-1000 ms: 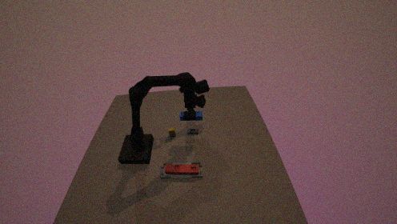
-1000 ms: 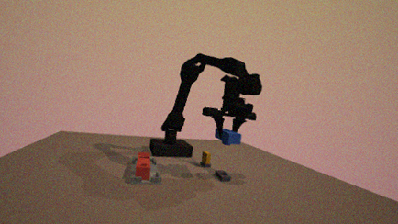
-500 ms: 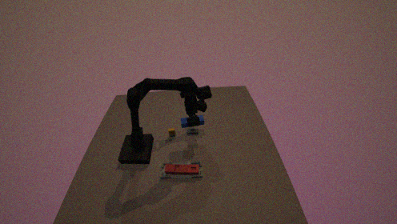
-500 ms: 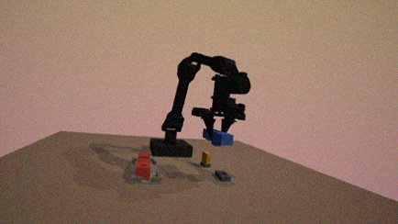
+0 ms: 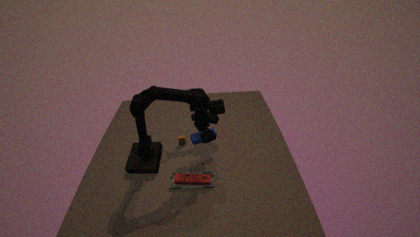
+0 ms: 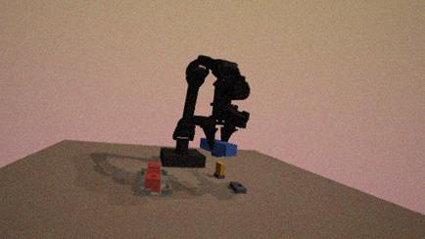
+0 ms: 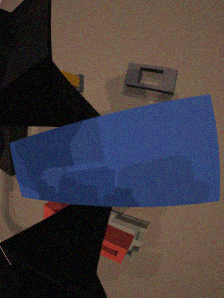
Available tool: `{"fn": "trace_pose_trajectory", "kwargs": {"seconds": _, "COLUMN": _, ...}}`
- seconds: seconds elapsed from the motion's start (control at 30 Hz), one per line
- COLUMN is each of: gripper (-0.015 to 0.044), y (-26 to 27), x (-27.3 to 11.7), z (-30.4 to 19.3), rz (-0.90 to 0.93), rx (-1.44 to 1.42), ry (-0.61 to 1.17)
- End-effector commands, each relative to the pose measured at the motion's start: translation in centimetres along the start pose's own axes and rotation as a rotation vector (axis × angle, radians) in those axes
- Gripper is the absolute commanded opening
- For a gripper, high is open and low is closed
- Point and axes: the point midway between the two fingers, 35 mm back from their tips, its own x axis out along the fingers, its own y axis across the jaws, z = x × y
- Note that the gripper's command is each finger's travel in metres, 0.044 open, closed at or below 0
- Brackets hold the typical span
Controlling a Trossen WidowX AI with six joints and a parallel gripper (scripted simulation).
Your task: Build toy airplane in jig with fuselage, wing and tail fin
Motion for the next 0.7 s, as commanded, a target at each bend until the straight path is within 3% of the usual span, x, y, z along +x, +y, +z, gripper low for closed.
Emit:
{"fn": "trace_pose_trajectory", "kwargs": {"seconds": 0.0, "gripper": 0.0000, "y": -1.1, "x": 0.0, "z": -0.6, "rz": -0.003, "rx": -0.058, "ry": -0.005}}
{"fn": "trace_pose_trajectory", "kwargs": {"seconds": 0.67, "gripper": 0.0000, "y": -6.5, "x": 0.9, "z": -4.2, "rz": -0.008, "rx": -0.393, "ry": -0.001}}
